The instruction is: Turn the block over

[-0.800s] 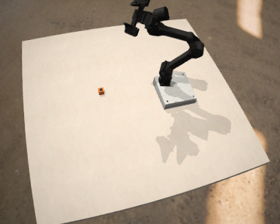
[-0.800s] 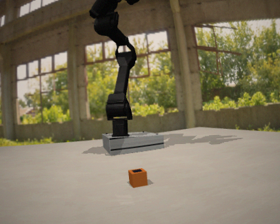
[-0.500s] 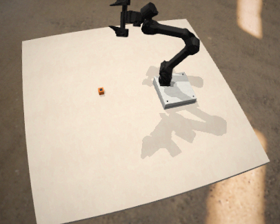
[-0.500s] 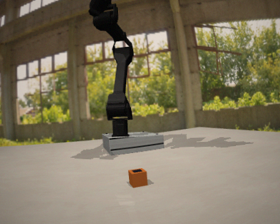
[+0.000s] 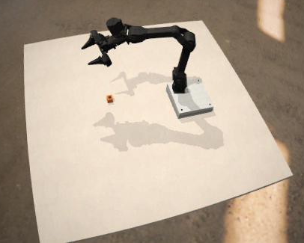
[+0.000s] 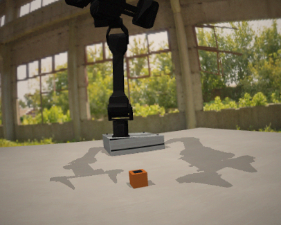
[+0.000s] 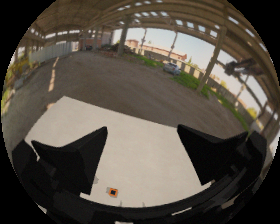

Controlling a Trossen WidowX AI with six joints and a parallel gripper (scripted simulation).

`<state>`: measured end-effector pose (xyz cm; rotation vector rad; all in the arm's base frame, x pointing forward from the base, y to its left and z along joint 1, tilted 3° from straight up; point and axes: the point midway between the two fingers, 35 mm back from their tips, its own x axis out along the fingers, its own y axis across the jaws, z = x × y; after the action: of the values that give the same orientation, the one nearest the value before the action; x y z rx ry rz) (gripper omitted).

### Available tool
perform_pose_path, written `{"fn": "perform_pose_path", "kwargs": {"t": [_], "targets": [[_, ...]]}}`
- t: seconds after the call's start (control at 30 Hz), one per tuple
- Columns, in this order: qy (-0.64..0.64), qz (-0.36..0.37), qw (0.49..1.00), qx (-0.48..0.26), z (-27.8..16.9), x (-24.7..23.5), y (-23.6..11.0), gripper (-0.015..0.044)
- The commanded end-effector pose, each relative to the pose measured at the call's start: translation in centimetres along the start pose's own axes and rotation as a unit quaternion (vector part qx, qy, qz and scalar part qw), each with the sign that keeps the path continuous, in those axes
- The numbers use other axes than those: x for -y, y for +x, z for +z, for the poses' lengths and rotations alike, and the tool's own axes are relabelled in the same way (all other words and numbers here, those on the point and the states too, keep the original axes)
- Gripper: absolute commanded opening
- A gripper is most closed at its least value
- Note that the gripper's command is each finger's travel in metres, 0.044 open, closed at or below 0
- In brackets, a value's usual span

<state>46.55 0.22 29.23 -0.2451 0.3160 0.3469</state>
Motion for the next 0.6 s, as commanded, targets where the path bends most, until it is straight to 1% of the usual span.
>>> {"fn": "perform_pose_path", "kwargs": {"t": [0.0, 0.1, 0.2, 0.3, 0.4, 0.47, 0.57], "targets": [[0.058, 0.018, 0.991, -0.115, -5.1, -1.5, 2.6, 0.0440], [0.096, 0.029, 0.971, -0.218, -9.5, -3.1, 3.6, 0.0440], [0.124, 0.037, 0.937, -0.323, -13.7, -5.0, 3.8, 0.0440], [0.141, 0.041, 0.887, -0.438, -17.9, -7.0, 3.1, 0.0440], [0.143, 0.041, 0.829, -0.540, -21.1, -8.8, 1.5, 0.0440], [0.141, 0.041, 0.814, -0.562, -21.8, -9.2, 1.1, 0.0440], [0.141, 0.041, 0.814, -0.562, -21.8, -9.1, 1.1, 0.0440]]}}
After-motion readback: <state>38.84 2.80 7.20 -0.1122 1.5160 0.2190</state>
